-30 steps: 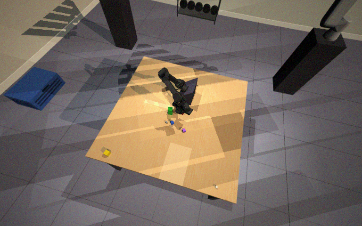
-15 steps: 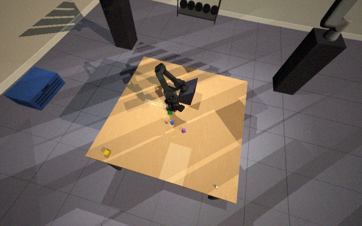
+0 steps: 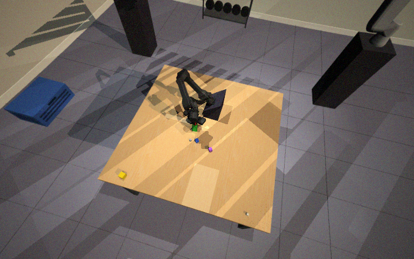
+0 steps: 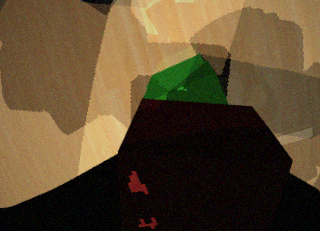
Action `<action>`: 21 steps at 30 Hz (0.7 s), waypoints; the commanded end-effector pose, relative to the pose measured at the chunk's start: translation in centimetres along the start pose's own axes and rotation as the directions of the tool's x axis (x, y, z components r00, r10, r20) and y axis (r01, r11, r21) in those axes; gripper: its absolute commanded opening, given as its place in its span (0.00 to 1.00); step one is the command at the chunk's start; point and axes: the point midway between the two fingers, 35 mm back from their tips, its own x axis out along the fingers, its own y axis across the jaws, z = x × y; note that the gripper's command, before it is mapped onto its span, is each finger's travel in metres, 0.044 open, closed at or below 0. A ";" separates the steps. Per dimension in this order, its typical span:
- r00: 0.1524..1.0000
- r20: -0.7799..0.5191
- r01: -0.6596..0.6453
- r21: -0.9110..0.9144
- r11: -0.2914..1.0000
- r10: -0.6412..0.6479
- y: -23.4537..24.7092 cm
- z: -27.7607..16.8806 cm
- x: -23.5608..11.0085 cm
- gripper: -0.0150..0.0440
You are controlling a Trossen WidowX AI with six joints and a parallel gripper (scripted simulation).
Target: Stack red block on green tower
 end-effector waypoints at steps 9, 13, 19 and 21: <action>1.000 -0.002 0.008 -0.006 1.000 -0.008 -0.3 -0.2 3.2 0.25; 1.000 -0.002 0.008 -0.006 1.000 -0.008 -0.3 -0.2 3.3 0.25; 1.000 -0.002 0.008 -0.006 1.000 -0.008 -0.3 -0.2 3.3 0.25; 1.000 -0.002 0.008 -0.006 1.000 -0.008 -0.3 -0.2 3.3 0.25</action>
